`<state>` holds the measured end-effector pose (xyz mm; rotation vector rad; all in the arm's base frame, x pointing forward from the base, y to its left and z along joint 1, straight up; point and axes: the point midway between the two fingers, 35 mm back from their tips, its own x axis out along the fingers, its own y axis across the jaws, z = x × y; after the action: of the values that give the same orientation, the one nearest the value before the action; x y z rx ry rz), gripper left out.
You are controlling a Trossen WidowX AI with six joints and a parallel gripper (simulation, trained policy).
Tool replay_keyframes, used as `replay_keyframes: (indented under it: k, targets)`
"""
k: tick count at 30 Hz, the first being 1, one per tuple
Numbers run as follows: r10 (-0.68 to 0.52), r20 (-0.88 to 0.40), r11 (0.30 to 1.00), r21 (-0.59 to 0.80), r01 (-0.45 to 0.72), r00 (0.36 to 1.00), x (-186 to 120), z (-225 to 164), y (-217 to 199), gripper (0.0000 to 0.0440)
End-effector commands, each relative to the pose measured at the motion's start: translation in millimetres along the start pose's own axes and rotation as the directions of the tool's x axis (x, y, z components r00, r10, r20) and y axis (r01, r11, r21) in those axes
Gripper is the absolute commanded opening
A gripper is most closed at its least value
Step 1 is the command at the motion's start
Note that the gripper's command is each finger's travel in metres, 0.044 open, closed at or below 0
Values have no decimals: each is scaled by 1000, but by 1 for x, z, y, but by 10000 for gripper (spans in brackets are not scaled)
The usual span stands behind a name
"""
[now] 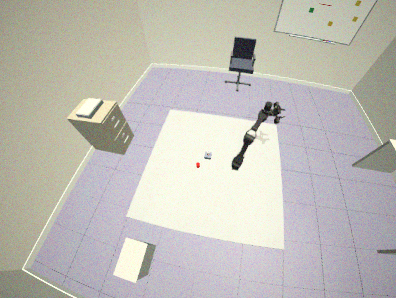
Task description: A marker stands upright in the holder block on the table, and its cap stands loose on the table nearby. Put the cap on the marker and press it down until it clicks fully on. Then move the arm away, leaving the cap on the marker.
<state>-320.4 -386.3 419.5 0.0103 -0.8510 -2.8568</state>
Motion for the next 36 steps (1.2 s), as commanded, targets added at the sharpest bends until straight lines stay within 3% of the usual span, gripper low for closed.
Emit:
replay_keyframes:
  k: [1,36]
  targets:
    - [22,-29,1000,0,-22,999,-9,-9,6,289]
    - [212,-302,977,59,-204,929,-123,-94,58,295]
